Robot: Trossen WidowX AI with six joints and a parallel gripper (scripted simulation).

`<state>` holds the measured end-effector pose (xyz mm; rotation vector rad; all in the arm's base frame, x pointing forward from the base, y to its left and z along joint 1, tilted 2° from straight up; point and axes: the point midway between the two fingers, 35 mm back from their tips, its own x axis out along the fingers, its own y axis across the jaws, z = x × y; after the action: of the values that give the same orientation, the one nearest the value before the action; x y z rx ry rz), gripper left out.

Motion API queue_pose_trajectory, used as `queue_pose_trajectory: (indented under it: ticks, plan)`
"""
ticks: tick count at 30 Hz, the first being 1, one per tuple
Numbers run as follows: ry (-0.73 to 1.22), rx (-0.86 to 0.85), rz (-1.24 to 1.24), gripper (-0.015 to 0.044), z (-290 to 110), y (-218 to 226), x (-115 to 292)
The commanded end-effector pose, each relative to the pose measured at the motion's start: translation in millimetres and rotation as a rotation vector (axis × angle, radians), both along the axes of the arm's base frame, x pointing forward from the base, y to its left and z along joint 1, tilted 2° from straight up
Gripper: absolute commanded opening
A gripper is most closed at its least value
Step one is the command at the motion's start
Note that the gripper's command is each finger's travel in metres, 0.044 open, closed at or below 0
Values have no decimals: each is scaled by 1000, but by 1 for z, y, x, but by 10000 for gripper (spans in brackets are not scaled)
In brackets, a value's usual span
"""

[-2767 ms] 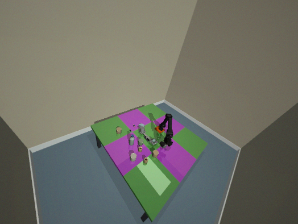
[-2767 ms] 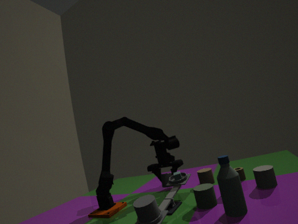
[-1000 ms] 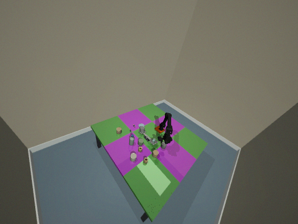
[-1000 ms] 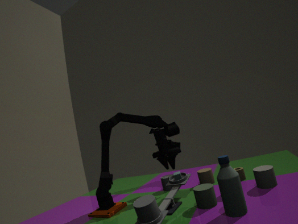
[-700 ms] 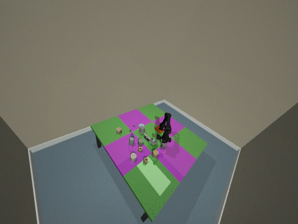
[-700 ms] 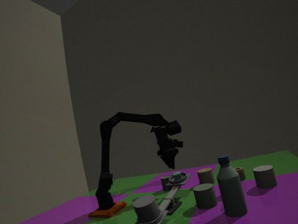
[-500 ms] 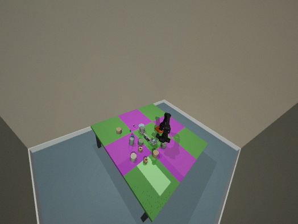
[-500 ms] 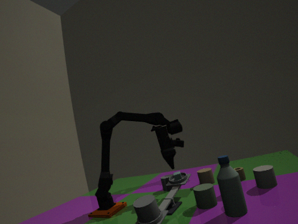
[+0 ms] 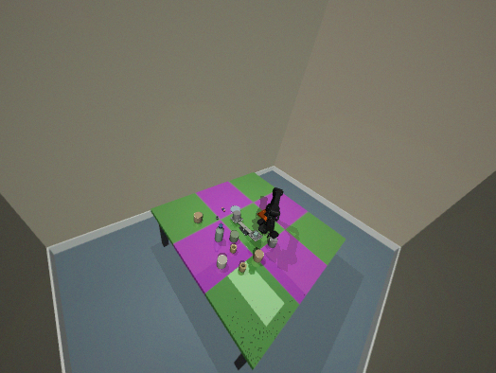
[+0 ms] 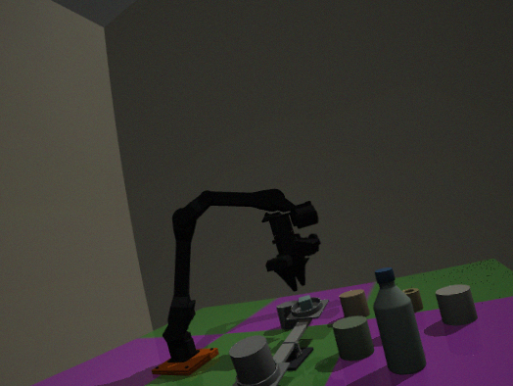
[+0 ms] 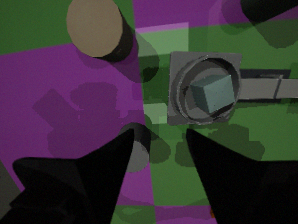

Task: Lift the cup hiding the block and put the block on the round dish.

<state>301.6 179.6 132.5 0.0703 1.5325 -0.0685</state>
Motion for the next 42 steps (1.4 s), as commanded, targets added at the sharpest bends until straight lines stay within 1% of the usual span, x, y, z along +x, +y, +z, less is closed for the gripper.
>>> queue_pose_trajectory:
  ticks: [1,31,38,42]
  plan:
    - [10,0,-127,260,0,-6,4]
    - [26,7,-1163,260,16,-60,31]
    - [26,7,-1186,260,16,-61,31]
    - [26,7,-1186,260,3,-61,31]
